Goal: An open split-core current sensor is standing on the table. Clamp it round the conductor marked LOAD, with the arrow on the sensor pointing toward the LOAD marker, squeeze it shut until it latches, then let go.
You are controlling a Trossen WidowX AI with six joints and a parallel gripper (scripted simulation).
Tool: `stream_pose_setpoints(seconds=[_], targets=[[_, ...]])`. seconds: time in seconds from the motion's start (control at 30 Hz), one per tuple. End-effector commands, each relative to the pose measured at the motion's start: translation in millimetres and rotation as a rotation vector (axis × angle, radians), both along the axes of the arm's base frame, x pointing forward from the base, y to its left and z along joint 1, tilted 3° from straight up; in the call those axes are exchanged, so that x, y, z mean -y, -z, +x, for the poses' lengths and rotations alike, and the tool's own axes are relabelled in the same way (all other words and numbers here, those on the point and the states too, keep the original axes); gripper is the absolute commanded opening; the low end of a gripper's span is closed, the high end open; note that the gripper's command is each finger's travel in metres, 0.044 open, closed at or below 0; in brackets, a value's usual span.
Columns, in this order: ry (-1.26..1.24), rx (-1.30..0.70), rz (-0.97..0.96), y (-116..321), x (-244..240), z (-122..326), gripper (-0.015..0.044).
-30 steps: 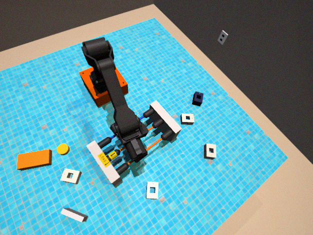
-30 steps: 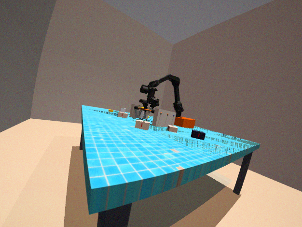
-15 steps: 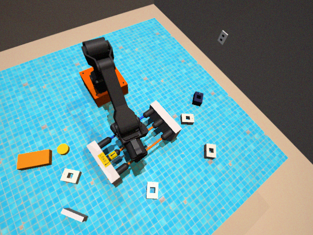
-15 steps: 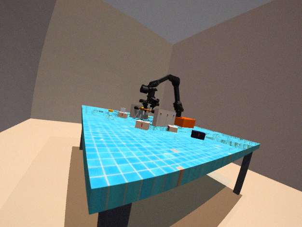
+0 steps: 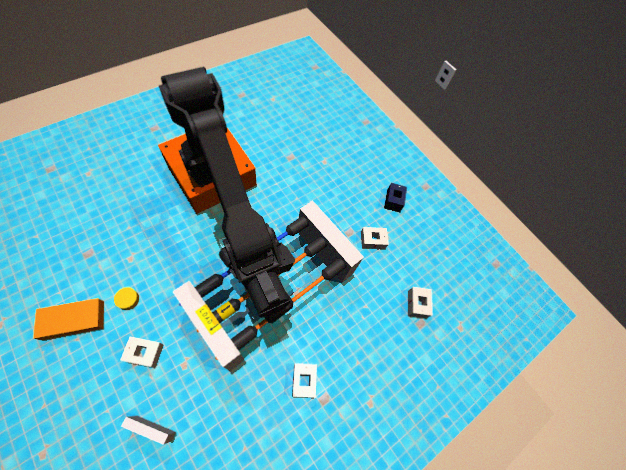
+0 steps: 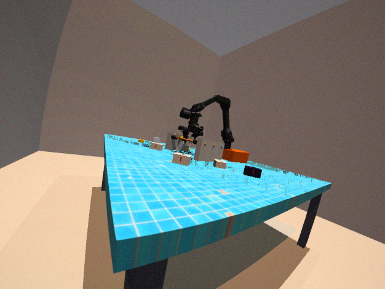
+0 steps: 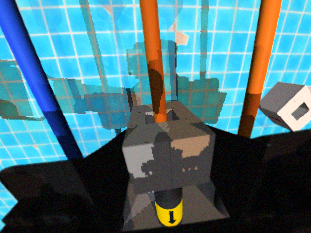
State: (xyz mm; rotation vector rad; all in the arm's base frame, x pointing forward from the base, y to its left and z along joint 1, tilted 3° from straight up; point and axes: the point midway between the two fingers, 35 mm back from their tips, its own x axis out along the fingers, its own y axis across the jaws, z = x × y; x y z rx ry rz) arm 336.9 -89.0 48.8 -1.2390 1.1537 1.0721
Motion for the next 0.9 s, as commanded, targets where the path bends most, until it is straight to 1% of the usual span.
stream_pose_setpoints(seconds=[0.0, 0.13, 0.47, 0.87], targets=[[-0.004, 0.007, 0.005, 0.1, -1.2, -0.8, 0.0000], [-0.003, 0.005, 0.004, 4.2, -0.8, -0.2, 0.0000], [0.000, 0.005, -0.001, 0.5, -0.1, -0.2, 0.0263], [0.000, 0.005, -0.001, 0.5, -0.1, -0.2, 0.0263]])
